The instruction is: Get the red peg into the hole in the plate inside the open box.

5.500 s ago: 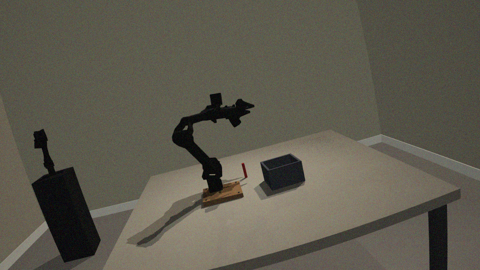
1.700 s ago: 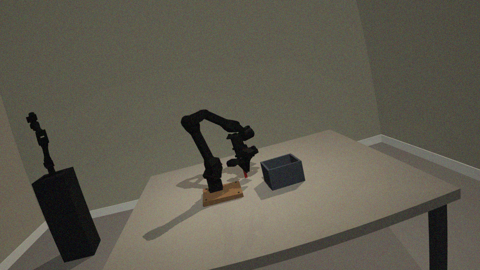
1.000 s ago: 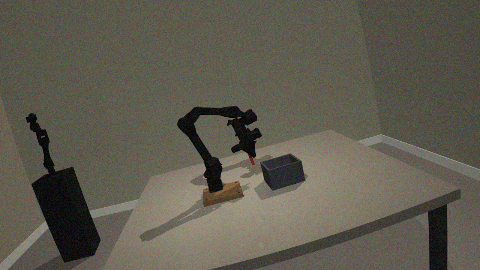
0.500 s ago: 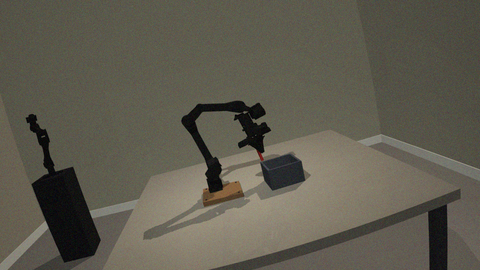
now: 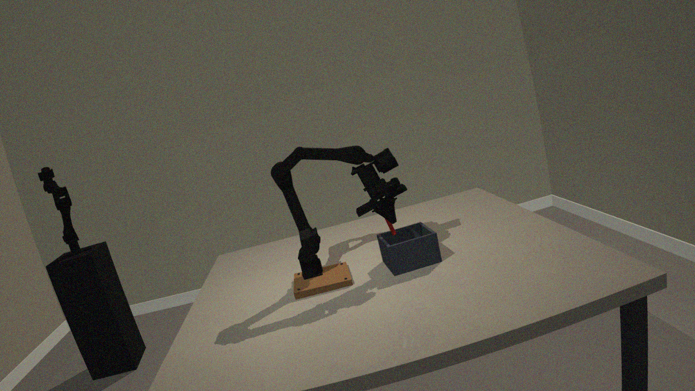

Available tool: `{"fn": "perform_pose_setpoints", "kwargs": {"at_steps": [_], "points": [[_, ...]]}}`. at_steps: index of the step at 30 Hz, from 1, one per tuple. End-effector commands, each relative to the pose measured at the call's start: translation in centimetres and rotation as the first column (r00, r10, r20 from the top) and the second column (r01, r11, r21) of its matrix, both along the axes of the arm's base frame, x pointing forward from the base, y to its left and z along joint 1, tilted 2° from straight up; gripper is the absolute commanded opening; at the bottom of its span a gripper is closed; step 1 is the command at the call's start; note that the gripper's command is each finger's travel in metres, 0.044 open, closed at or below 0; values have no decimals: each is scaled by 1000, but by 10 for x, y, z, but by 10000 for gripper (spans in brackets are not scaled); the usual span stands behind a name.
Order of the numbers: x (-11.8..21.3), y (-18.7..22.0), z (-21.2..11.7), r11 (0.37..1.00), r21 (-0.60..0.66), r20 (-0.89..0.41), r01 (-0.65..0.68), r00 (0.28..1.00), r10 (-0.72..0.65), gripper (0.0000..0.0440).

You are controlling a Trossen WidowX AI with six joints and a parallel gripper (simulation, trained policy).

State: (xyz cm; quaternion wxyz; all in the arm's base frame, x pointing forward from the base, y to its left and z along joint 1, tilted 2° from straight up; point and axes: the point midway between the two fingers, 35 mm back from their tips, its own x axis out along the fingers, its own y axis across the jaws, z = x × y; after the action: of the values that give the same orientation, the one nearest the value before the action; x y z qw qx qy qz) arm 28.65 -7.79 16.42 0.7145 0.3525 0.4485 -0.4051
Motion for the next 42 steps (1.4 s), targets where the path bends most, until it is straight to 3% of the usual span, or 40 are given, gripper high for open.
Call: {"fn": "perform_pose_setpoints", "kwargs": {"at_steps": [1,17,19,23,25,42], "points": [[8,-11,-1,1000,2,11,16,1000,-16,0],[30,-42,-40,997,57,-35,53,998,-51,0],[32,-43,-48,997,63,-50,49,998,-46,20],[34,-47,-61,997,69,-90,32,996,-25,105],[35,-50,-67,998,67,-117,18,993,-10,118],[53,-71,-70,996,81,-152,-33,987,45,112]]}}
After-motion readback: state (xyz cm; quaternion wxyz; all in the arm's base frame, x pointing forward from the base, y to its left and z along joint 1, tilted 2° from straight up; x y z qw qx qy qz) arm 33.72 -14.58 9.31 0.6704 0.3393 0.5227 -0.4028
